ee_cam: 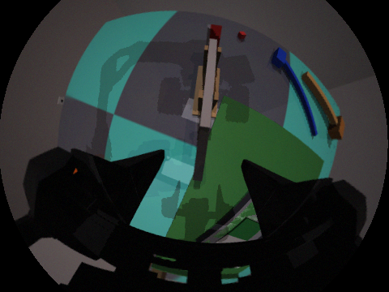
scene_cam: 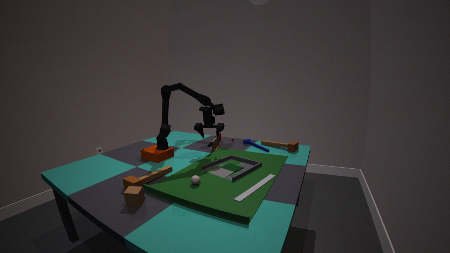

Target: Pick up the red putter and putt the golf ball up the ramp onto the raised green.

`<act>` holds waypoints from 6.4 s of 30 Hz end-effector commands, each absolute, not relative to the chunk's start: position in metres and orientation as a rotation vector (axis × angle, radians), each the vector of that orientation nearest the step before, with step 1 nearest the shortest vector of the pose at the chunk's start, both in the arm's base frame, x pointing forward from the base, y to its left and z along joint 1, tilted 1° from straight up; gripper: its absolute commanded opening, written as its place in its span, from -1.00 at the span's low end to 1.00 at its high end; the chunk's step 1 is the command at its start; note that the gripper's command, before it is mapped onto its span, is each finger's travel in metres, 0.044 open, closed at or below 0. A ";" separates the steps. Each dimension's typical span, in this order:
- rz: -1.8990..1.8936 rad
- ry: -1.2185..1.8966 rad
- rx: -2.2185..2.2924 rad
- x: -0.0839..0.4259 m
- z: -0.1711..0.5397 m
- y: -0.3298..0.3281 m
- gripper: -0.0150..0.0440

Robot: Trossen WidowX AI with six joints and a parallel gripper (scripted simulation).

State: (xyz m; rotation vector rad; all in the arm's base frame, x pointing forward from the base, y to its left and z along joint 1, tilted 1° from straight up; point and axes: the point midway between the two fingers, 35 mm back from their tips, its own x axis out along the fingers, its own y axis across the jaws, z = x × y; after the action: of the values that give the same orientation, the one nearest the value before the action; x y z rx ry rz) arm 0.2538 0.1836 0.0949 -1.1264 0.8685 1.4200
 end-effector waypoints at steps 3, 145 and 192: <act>1.421 0.894 -1.120 0.253 0.080 0.182 1.00; 0.370 1.399 -0.348 0.267 0.124 -0.117 -0.49; -0.287 1.509 0.268 0.154 0.098 -0.245 -0.49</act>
State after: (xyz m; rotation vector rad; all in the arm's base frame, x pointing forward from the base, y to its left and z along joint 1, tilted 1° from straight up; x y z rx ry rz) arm 0.1544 -0.2461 0.1116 0.2576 1.5046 -0.2871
